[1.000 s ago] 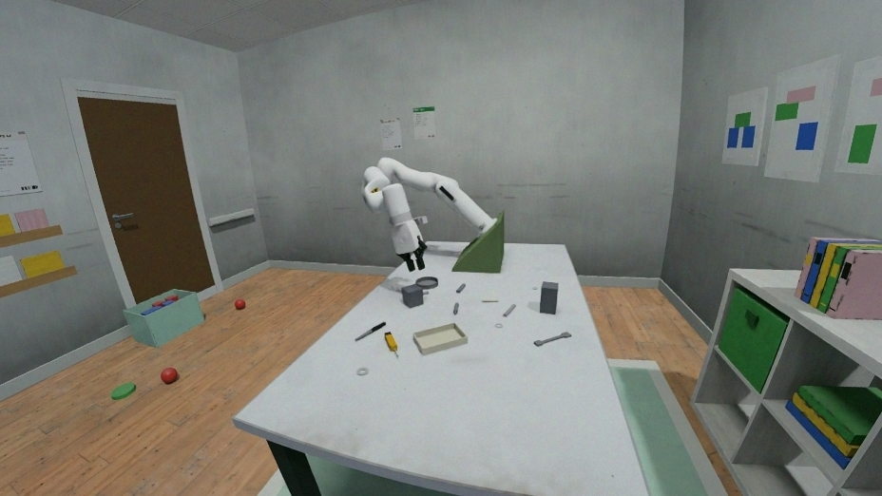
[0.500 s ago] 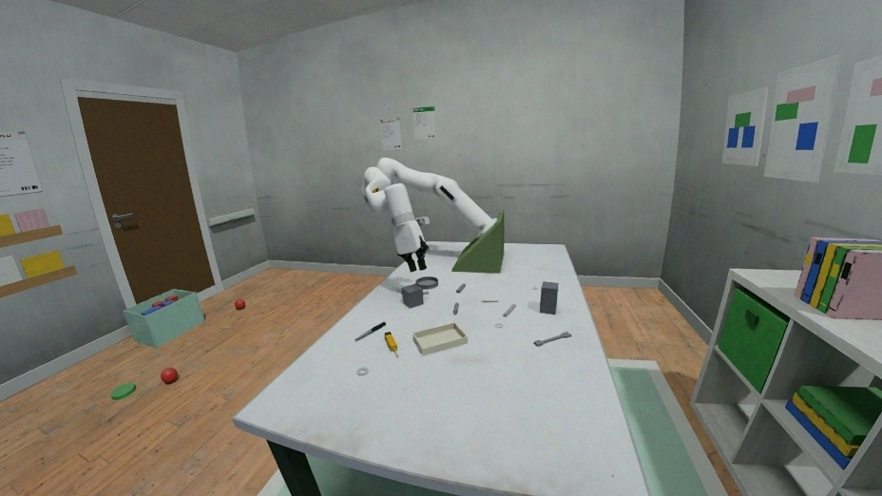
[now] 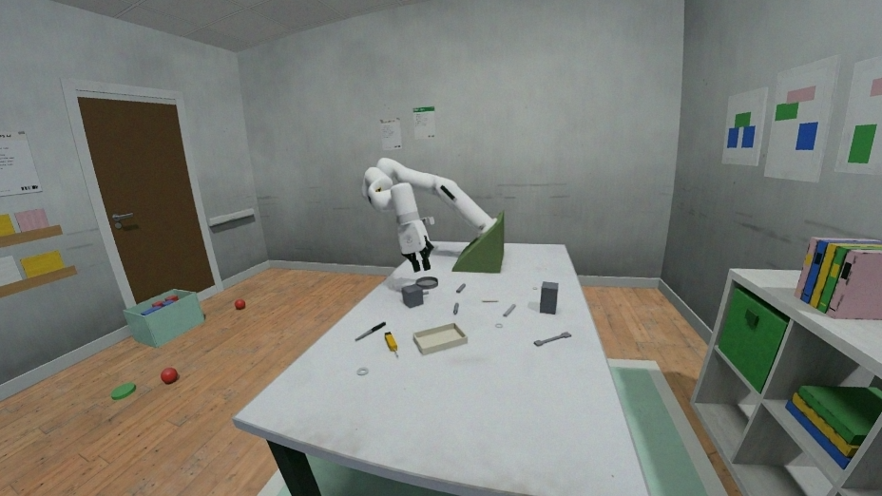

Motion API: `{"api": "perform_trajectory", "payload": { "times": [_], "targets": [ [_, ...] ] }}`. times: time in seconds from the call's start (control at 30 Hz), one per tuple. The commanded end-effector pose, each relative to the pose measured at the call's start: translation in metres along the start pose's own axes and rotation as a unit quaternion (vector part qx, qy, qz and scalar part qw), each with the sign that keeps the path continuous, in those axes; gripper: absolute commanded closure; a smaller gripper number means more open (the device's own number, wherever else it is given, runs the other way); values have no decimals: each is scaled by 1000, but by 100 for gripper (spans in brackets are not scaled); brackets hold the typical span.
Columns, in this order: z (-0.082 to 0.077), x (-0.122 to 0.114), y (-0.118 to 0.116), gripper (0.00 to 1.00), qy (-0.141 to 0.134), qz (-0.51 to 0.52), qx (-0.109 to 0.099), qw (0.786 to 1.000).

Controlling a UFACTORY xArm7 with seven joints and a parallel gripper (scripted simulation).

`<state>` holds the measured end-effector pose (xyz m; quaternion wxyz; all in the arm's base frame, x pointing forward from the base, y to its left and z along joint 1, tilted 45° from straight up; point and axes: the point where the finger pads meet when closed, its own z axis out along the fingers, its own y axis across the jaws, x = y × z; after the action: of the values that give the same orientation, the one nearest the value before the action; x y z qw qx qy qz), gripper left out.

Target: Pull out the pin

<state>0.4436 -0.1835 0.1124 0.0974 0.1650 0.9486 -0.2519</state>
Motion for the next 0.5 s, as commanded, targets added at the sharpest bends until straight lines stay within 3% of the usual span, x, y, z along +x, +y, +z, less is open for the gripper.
{"api": "perform_trajectory", "payload": {
  "times": [0.0, 0.47],
  "targets": [
    [-2, -1, 4, 57, -6, -2, -1, 1000],
    [0, -2, 8, 57, -10, -2, 0, 1000]
  ]
}}
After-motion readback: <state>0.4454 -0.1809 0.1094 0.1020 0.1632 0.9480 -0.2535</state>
